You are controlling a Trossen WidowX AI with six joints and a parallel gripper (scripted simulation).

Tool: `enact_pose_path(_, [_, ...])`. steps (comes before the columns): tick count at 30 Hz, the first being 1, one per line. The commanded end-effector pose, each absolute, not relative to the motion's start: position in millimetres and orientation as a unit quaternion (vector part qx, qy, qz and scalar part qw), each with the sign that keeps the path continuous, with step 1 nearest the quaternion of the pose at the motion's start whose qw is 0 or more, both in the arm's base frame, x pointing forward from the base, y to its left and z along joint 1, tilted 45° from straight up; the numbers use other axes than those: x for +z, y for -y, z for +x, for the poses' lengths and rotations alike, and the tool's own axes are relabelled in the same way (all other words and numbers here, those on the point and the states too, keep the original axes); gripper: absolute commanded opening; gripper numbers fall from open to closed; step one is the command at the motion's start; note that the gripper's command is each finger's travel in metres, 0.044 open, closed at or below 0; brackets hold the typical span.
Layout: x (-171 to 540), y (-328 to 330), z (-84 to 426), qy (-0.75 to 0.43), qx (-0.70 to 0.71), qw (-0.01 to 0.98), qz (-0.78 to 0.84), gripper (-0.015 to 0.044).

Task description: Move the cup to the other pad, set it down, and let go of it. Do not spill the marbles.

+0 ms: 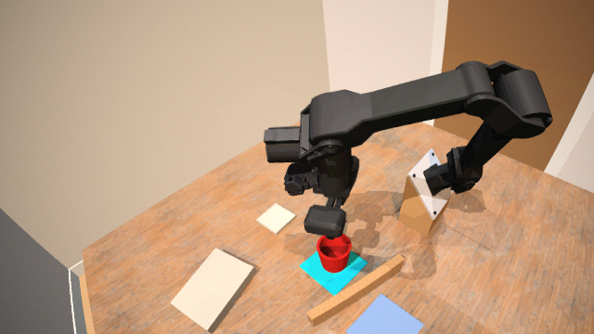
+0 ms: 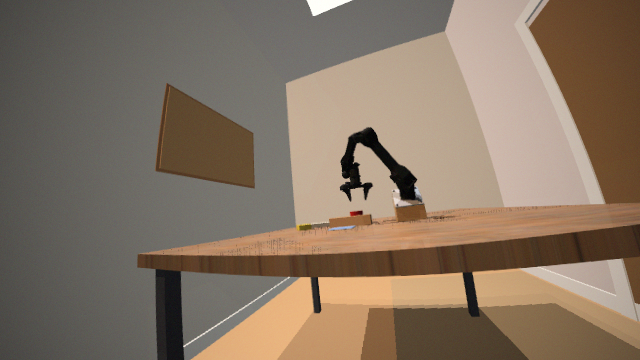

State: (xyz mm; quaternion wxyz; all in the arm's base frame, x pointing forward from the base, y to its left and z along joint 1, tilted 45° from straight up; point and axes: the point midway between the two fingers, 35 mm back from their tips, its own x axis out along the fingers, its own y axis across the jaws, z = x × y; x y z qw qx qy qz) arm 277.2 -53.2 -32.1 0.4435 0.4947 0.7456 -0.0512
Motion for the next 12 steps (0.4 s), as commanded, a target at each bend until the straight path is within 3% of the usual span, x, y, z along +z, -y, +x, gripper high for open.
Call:
enact_pose_path(1, [-18.7, 66.4, 279.4, -0.746, -0.051, 0.447, 0.491, 0.044])
enact_pose_path(12, [-17.6, 66.5, 280.9, -0.744, -0.052, 0.446, 0.495, 0.044])
